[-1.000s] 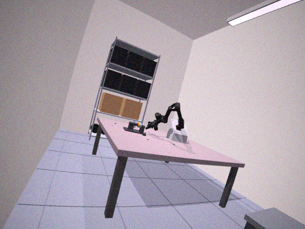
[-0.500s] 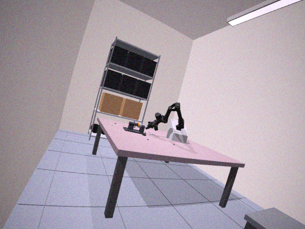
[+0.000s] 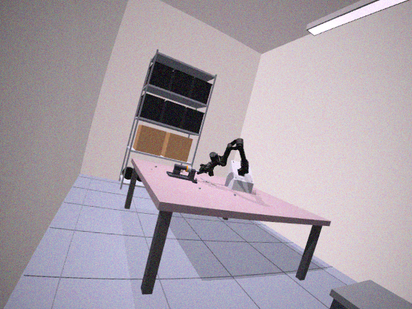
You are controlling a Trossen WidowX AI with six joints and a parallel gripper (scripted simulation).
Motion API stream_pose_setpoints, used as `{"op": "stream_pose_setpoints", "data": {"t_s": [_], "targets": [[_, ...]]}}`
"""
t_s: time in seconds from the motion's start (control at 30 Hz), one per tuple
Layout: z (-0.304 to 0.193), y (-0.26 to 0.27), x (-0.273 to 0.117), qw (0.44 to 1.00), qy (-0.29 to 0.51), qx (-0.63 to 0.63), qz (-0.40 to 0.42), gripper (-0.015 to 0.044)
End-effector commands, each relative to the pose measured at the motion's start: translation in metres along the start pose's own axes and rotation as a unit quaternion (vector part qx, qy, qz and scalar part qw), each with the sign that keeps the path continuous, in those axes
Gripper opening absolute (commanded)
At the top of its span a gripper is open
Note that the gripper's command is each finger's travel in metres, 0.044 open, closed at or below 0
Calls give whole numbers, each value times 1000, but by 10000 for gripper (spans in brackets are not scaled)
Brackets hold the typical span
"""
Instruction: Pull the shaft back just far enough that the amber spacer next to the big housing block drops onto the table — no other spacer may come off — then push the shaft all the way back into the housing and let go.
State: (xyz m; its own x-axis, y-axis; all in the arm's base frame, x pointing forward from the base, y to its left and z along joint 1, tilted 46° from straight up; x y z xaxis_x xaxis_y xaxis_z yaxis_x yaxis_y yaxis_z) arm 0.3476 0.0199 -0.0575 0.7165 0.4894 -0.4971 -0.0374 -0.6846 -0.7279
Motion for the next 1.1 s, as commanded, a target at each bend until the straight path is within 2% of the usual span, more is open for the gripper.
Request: {"op": "stream_pose_setpoints", "data": {"t_s": [0.0, 1.07], "targets": [[2, 0, -1, 1000, -1, -1, 0, 0], [4, 0, -3, 1000, -1, -1, 0, 0]]}}
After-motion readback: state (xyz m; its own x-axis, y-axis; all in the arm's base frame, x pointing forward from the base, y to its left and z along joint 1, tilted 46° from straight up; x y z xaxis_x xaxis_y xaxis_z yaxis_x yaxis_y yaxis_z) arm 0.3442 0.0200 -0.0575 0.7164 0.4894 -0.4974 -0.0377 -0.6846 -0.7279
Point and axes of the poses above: the point midway between the two fingers, 35 mm back from their tips, its own x axis out along the fingers, its own y axis across the jaws, z = x × y, the point moved 2 cm from there along -x, back along the fingers, and after that the axes turned 1 degree about x, right-handed, at the moved point
